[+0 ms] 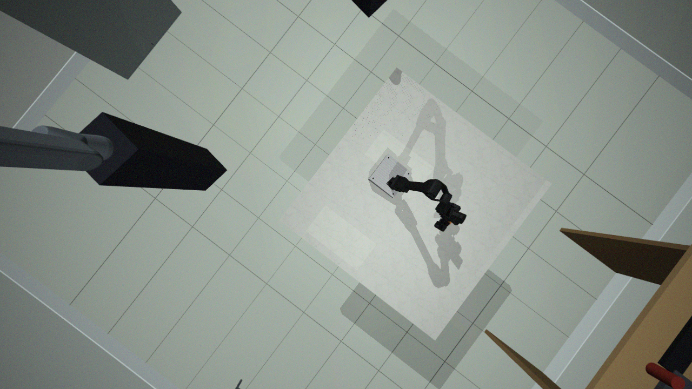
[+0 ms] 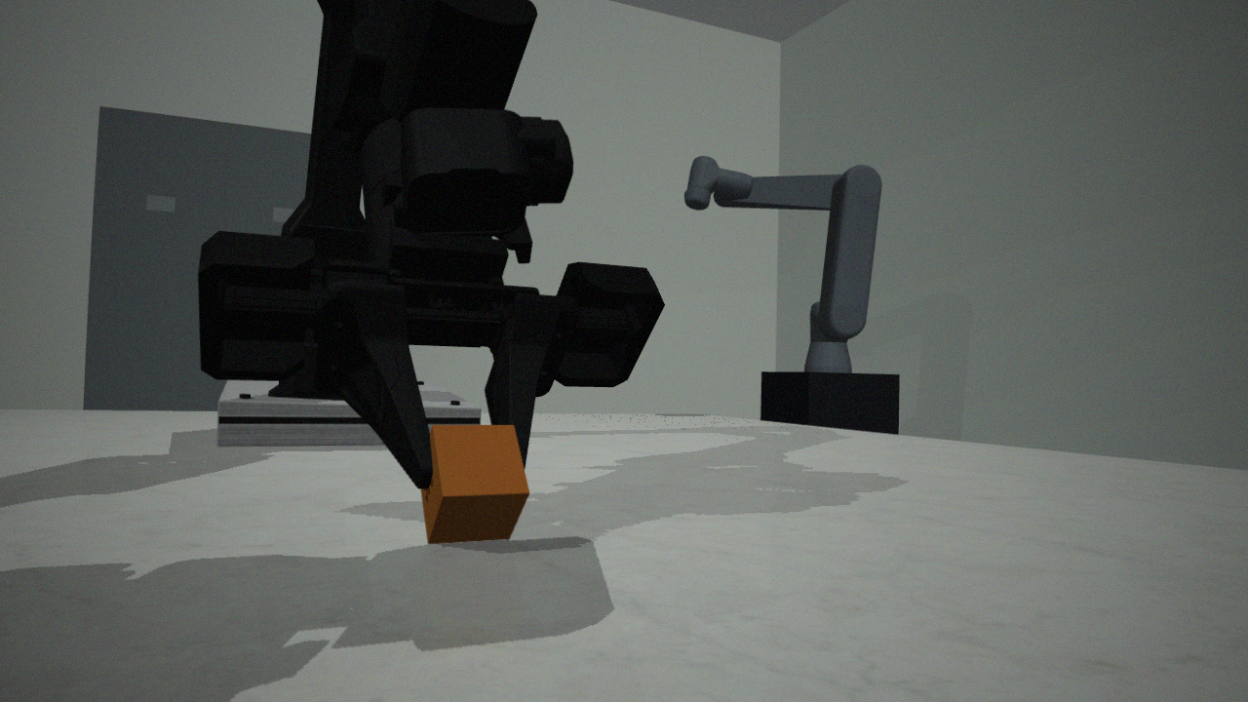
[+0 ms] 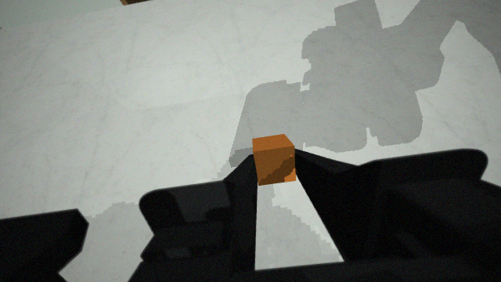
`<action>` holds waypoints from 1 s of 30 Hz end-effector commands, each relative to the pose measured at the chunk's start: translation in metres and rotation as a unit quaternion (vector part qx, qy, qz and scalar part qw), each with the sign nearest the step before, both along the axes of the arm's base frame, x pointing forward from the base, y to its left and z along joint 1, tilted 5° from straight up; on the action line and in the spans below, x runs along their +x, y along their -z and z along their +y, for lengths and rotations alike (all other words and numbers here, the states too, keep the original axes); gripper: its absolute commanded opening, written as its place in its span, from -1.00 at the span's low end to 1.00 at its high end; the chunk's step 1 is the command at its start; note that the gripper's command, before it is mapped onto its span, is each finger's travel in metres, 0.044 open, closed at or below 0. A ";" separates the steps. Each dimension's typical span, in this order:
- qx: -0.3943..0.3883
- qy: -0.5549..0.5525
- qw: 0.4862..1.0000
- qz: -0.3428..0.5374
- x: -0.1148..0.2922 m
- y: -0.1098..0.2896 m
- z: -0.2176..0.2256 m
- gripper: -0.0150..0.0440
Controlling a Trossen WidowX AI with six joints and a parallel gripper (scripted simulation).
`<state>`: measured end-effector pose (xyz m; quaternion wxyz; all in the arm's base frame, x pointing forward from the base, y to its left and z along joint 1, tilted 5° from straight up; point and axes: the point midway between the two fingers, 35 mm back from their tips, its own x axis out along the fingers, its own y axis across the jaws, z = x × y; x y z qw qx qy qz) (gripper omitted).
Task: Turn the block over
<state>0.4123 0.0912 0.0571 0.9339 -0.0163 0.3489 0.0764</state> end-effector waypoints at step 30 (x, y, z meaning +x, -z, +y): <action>0.024 0.005 0.987 -0.162 -0.017 0.009 -0.004 -0.49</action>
